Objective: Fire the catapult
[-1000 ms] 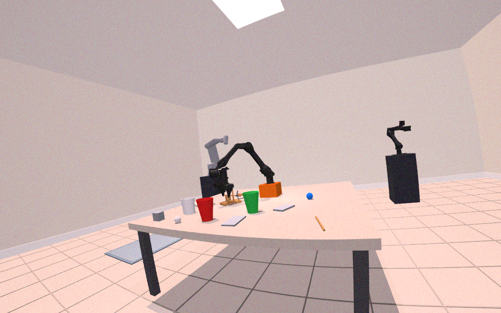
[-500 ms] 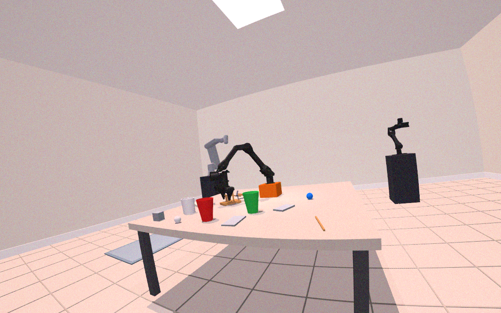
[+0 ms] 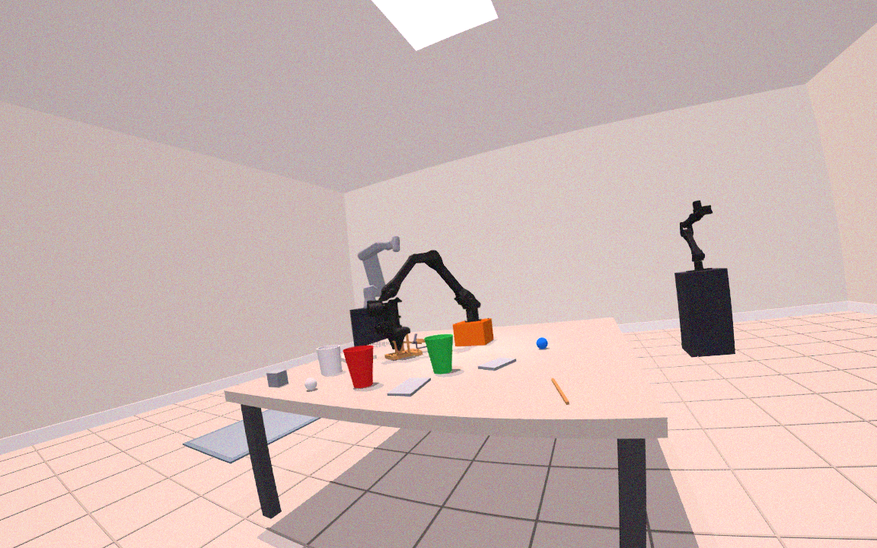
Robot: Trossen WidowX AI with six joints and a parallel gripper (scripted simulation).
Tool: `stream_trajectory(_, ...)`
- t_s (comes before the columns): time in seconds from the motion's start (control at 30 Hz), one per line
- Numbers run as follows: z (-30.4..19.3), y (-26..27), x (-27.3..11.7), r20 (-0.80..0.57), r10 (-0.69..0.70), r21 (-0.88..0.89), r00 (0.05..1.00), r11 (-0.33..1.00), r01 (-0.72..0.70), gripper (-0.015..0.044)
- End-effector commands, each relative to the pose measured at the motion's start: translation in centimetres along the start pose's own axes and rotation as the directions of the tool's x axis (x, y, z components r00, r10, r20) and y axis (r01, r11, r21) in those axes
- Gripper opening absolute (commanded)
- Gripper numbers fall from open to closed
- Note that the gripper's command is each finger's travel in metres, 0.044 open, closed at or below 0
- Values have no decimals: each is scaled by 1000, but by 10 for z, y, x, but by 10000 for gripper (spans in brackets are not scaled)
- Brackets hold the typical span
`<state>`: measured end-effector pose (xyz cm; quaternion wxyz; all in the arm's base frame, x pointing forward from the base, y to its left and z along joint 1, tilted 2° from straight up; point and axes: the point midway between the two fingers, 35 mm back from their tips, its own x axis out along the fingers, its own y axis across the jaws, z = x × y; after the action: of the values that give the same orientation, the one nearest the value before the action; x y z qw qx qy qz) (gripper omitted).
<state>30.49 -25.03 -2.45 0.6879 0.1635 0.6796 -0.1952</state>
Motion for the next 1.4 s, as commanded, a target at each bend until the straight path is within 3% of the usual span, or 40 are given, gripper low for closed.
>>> stream_trajectory(0.0,1,0,-1,2,2,-1,1000,1000,-2,111)
stream_trajectory(0.17,1,0,-47,0,0,0,1000,1000,0,0)
stream_trajectory(1.37,1,-1,-1,-2,0,-3,1000,1000,0,0)
